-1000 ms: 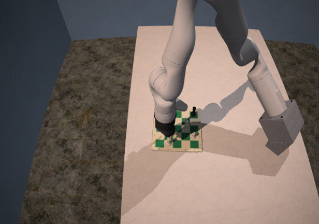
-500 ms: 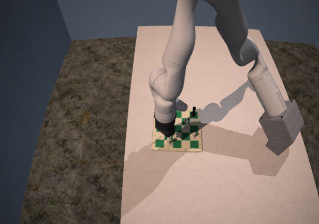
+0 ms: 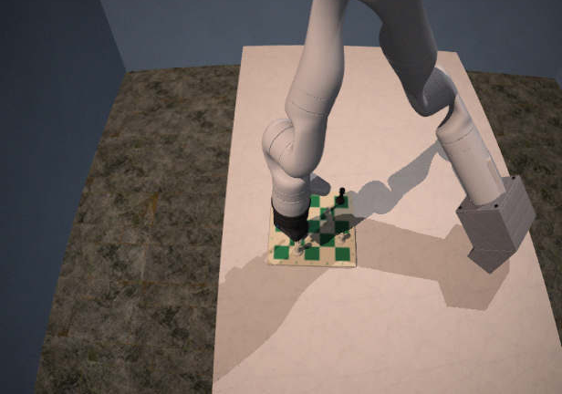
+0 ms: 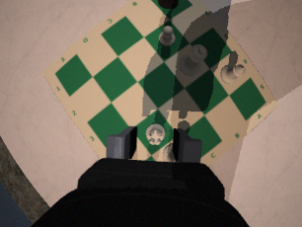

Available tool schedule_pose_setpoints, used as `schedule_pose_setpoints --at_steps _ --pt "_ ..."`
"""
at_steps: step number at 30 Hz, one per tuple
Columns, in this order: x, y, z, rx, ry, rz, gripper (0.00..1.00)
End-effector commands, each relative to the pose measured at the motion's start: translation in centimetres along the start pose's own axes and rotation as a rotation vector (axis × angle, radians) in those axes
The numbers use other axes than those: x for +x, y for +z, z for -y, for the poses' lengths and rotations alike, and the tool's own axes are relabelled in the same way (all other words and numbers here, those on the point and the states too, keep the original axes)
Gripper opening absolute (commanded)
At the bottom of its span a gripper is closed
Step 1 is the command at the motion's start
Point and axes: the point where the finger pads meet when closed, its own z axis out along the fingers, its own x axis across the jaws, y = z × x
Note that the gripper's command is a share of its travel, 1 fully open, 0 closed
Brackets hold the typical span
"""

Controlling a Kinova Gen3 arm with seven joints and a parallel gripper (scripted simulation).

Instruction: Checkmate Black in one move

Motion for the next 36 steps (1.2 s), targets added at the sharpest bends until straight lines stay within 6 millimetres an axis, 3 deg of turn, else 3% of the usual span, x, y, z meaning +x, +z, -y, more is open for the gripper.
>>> schedule_pose_setpoints --at_steps 1,24,36 --pt "0.0 0.0 0.0 -0.001 0.000 0.000 0.73" --pt "0.0 2.9 0.0 -0.001 0.000 0.000 0.73" --pt "0.0 3.1 0.0 -0.001 0.000 0.000 0.73"
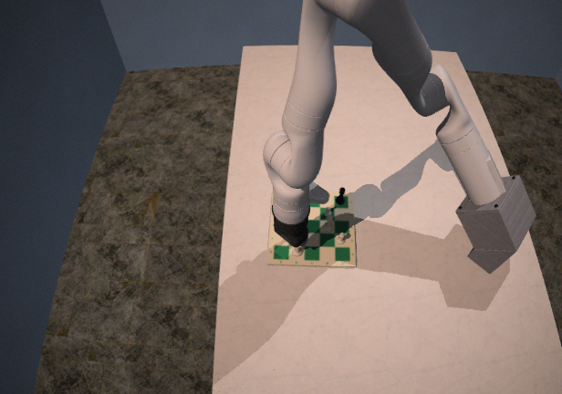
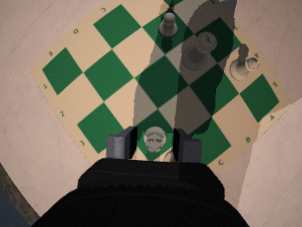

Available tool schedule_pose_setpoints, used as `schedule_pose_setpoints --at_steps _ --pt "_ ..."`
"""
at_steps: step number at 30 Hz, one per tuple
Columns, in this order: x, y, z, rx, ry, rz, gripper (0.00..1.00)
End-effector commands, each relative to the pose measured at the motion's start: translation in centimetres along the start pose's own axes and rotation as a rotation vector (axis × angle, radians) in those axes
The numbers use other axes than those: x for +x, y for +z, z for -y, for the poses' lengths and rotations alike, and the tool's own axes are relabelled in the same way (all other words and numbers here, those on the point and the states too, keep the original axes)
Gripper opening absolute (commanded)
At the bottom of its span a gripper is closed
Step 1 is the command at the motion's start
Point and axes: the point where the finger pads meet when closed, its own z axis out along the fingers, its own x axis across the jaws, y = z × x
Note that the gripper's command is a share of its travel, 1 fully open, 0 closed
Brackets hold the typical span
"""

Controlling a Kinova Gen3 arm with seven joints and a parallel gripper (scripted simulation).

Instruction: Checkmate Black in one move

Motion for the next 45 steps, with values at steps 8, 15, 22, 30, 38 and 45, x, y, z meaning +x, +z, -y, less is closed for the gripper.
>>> schedule_pose_setpoints --at_steps 8,15,22,30,38,45 --pt "0.00 -0.02 -0.03 -0.001 0.000 0.000 0.73" --pt "0.00 -0.02 -0.03 -0.001 0.000 0.000 0.73" --pt "0.00 -0.02 -0.03 -0.001 0.000 0.000 0.73" --pt "0.00 -0.02 -0.03 -0.001 0.000 0.000 0.00" --pt "0.00 -0.02 -0.03 -0.001 0.000 0.000 0.00" --pt "0.00 -0.02 -0.03 -0.001 0.000 0.000 0.00"
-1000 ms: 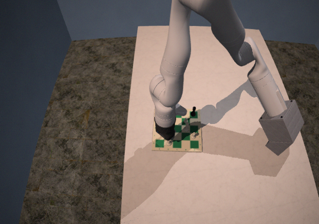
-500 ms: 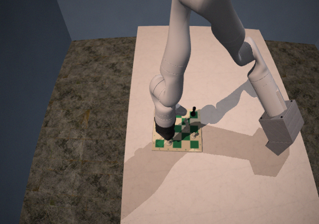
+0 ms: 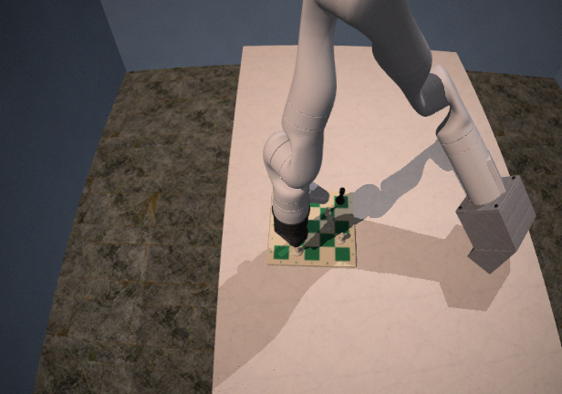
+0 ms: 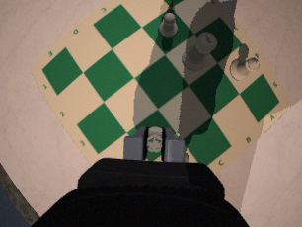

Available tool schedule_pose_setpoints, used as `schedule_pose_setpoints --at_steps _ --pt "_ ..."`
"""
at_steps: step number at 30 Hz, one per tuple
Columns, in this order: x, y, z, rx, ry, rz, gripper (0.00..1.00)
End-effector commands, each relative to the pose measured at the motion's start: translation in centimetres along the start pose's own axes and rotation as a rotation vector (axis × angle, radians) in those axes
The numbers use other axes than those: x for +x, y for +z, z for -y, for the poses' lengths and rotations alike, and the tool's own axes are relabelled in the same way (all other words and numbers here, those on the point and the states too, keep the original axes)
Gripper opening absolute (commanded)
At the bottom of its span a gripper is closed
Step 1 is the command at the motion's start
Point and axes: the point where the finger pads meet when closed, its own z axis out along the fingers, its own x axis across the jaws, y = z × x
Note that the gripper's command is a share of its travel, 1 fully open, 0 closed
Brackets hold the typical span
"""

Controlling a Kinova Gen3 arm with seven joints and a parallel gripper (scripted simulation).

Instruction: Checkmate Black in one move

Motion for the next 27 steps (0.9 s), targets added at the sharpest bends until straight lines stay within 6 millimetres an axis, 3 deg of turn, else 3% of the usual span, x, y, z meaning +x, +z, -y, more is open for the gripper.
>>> schedule_pose_setpoints --at_steps 1,21,27 --pt "0.0 0.0 -0.1 -0.001 0.000 0.000 0.00" --pt "0.0 -0.1 -0.1 -0.001 0.000 0.000 0.00" --pt "0.0 -1.2 0.0 -0.001 0.000 0.000 0.00"
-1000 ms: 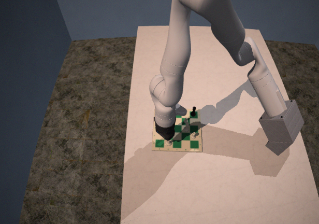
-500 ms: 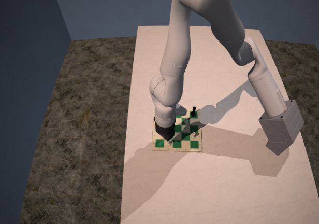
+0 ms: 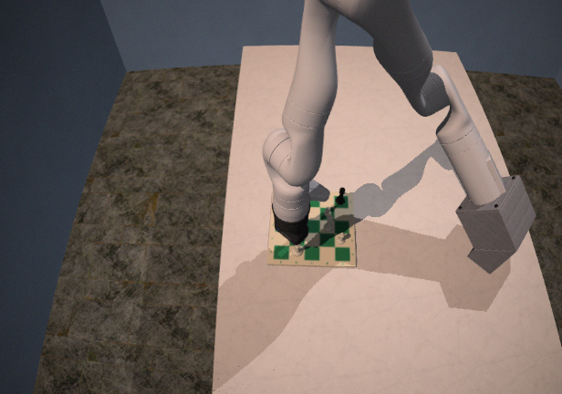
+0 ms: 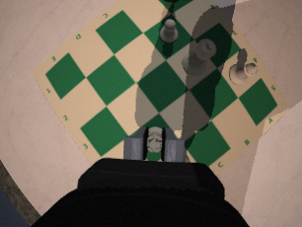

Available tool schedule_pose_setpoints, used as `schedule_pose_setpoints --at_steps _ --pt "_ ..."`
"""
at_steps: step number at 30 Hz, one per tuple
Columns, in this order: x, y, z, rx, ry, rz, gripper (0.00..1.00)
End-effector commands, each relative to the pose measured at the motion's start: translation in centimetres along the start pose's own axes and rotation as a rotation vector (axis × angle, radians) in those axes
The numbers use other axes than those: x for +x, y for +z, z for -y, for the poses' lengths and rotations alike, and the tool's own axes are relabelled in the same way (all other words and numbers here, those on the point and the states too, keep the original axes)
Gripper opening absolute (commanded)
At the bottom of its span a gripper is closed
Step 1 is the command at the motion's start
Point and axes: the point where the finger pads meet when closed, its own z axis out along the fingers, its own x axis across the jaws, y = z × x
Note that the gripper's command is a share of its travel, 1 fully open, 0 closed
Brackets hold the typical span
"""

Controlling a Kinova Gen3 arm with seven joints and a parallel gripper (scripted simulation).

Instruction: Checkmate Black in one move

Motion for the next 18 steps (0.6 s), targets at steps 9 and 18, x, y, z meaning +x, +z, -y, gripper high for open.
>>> schedule_pose_setpoints --at_steps 9,18 --pt "0.1 -5.6 -0.3 -0.011 -0.003 -0.001 0.00" --pt "0.1 -8.7 -0.3 -0.011 -0.003 -0.001 0.00"
